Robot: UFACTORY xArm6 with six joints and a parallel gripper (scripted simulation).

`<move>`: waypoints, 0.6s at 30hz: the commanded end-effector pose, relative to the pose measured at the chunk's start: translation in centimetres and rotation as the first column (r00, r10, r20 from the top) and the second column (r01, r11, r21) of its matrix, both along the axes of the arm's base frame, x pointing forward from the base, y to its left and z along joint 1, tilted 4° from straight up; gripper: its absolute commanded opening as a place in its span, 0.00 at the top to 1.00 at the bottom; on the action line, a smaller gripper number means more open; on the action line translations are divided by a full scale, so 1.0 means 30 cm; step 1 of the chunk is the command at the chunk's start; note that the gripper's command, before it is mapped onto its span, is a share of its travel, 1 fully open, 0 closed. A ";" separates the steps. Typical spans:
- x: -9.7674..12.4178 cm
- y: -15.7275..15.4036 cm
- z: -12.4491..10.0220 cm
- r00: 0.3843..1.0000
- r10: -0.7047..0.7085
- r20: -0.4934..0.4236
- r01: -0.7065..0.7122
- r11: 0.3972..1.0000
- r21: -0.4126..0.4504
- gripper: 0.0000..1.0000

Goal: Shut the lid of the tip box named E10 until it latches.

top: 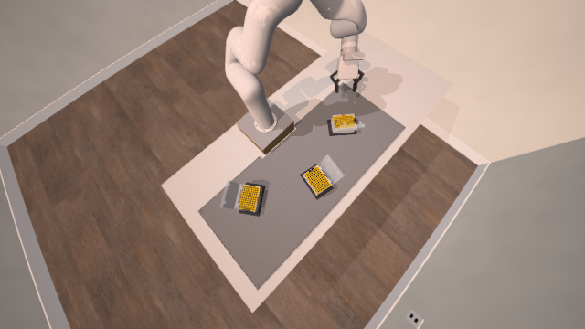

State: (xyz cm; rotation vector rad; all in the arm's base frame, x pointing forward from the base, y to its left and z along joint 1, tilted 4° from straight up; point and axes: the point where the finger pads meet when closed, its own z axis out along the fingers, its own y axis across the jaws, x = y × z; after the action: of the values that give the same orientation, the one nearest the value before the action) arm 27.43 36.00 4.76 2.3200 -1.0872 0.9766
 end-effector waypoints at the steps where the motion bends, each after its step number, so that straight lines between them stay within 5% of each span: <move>1: 0.003 0.003 -0.057 1.000 0.000 0.003 0.000 1.000 0.005 0.00; 18: -0.002 -0.013 -0.307 1.000 0.000 0.002 0.000 1.000 0.004 0.00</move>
State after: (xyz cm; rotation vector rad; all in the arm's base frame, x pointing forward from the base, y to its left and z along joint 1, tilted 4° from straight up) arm 27.27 35.46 -3.18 2.3205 -1.0872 0.9767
